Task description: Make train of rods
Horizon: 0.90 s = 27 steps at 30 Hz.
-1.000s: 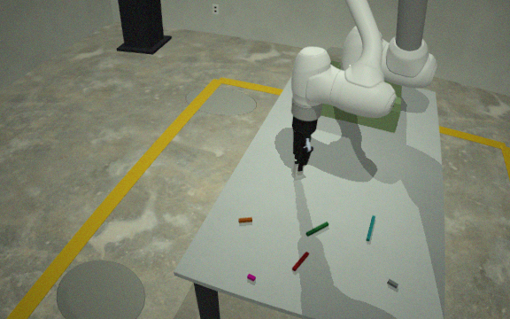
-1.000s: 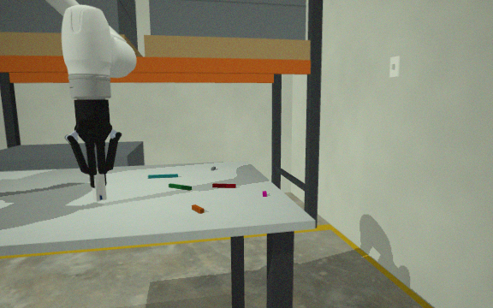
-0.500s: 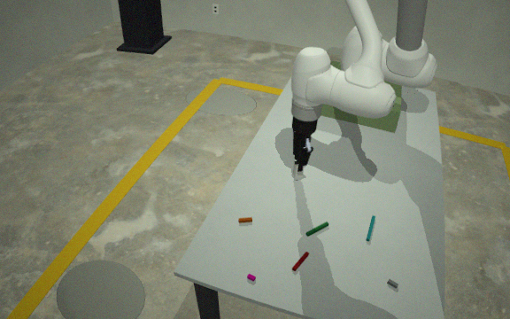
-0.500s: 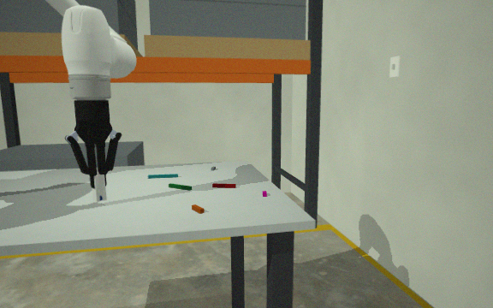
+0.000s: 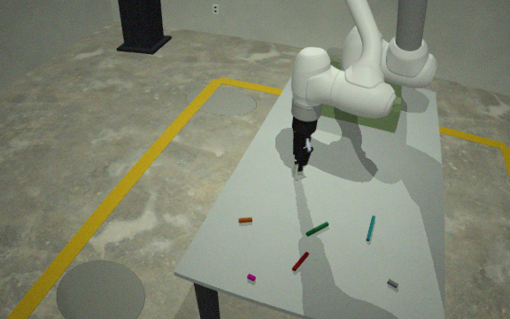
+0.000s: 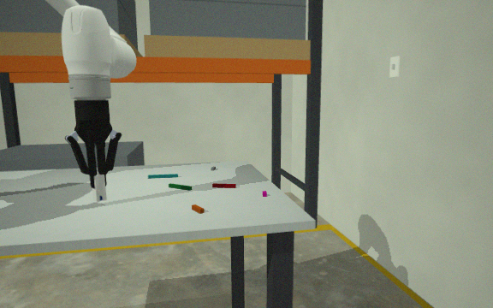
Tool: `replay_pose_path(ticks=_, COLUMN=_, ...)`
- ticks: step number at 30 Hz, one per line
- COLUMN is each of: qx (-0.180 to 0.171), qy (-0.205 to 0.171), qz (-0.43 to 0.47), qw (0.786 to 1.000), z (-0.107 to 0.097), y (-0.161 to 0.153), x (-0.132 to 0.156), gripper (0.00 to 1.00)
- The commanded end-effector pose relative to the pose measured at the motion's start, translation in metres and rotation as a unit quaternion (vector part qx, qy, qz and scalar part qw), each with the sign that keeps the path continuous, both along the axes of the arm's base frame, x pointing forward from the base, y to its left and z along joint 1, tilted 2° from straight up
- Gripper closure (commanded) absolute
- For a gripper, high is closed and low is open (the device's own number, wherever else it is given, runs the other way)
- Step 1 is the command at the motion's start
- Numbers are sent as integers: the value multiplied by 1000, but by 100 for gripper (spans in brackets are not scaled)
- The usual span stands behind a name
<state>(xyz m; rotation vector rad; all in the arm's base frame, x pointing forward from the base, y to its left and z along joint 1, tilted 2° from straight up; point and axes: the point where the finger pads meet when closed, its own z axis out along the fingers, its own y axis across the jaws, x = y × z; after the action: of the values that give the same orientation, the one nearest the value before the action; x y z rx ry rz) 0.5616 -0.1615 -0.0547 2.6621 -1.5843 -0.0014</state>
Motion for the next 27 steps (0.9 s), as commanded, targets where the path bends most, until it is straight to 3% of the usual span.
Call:
replay_pose_path(ticks=1, qx=0, qy=0, qz=0, qw=1000, z=0, y=0, x=0, gripper=88)
replay_pose_path(ticks=27, qx=0, qy=0, qz=0, qw=1000, z=-11, y=0, x=0, gripper=88)
